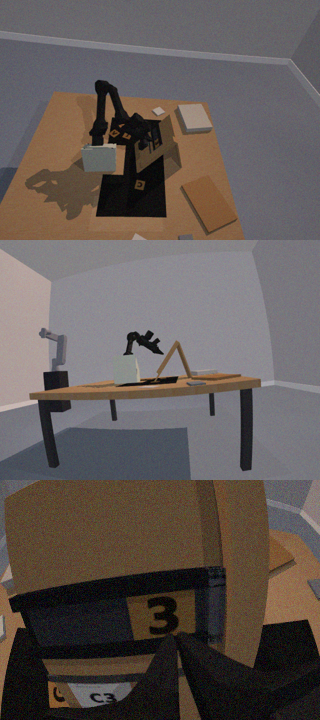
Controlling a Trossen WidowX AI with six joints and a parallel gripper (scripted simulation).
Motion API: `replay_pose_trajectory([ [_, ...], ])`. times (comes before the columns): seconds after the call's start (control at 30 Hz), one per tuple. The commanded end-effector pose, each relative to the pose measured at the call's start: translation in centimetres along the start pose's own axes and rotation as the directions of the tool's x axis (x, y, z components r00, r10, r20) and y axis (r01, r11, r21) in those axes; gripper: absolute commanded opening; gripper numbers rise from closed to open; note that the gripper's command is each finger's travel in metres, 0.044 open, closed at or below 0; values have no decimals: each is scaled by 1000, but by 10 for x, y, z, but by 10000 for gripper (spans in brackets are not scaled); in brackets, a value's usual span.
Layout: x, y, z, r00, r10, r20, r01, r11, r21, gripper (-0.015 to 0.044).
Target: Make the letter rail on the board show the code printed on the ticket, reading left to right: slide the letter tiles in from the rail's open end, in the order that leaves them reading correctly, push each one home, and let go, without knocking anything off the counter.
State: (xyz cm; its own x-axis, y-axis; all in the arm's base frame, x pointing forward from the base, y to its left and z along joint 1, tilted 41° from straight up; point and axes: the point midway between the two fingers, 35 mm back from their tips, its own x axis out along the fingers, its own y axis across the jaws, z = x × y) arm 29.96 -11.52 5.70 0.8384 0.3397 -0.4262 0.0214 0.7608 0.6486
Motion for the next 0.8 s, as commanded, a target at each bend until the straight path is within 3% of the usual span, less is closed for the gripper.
replay_pose_trajectory([
  [0.0, 0, 0, 0, 1000, 0, 0, 0, 1000, 1, 0],
  [0.17, 3, -1, 1, 1000, -7, -23, 7, 1000, 3, 0],
  [0.4, 19, 1, 4, 958, -52, -282, 56, 998, 6, 0],
  [0.77, 19, 40, 20, 773, -1, -635, -6, 1000, -8, 0],
])
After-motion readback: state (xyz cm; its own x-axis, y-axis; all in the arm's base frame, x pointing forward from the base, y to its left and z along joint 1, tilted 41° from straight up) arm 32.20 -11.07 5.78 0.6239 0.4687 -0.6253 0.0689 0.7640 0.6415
